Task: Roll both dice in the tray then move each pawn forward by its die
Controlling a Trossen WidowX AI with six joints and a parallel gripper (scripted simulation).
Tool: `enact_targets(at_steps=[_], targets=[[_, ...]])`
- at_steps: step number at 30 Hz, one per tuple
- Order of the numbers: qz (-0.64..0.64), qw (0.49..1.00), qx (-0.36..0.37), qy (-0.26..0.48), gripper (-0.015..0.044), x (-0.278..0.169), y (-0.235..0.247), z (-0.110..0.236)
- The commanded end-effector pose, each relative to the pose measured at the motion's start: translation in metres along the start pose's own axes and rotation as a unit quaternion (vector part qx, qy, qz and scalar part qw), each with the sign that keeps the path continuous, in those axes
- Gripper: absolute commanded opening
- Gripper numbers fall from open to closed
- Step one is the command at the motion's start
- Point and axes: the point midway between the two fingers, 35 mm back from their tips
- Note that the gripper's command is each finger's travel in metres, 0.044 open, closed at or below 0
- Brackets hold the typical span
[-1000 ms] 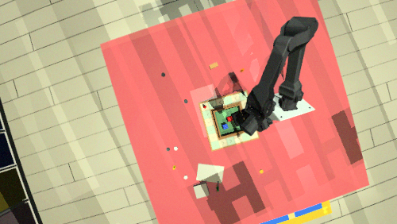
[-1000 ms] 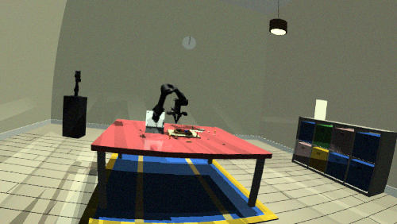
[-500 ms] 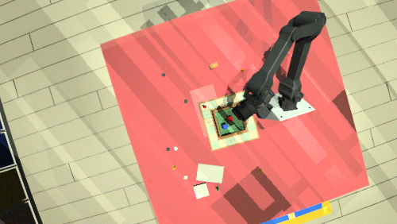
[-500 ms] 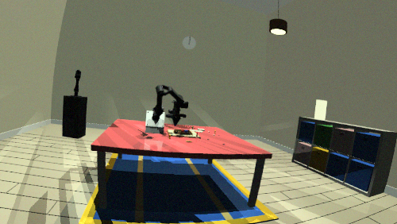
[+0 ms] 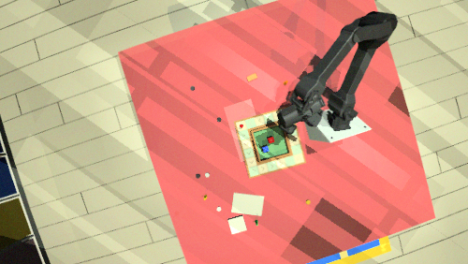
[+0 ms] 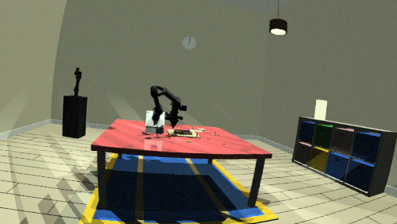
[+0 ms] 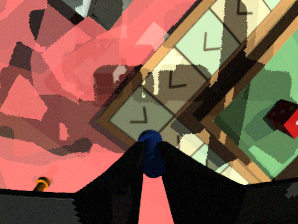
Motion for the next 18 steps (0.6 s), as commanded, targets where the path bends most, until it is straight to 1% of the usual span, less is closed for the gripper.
enact_targets(at_steps=[1,6,15,18], targets=[[0.015,1.000,0.004,0.004,0.0000,-0.001,0.004,-0.002],[0.015,1.000,0.003,0.003,0.0000,-0.001,0.003,-0.009],[0.015,1.000,0.004,0.004,0.0000,-0.002,0.004,-0.035],[0.015,1.000,0.004,0.005,0.0000,-0.002,0.005,-0.037]])
Point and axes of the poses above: the point midway between the two fingers, 35 mm back from their tips, its own z axis back along the fingers, its own y axis across the jaws, x = y × z, and after that the axes turned 6 degrees about -z, right-handed
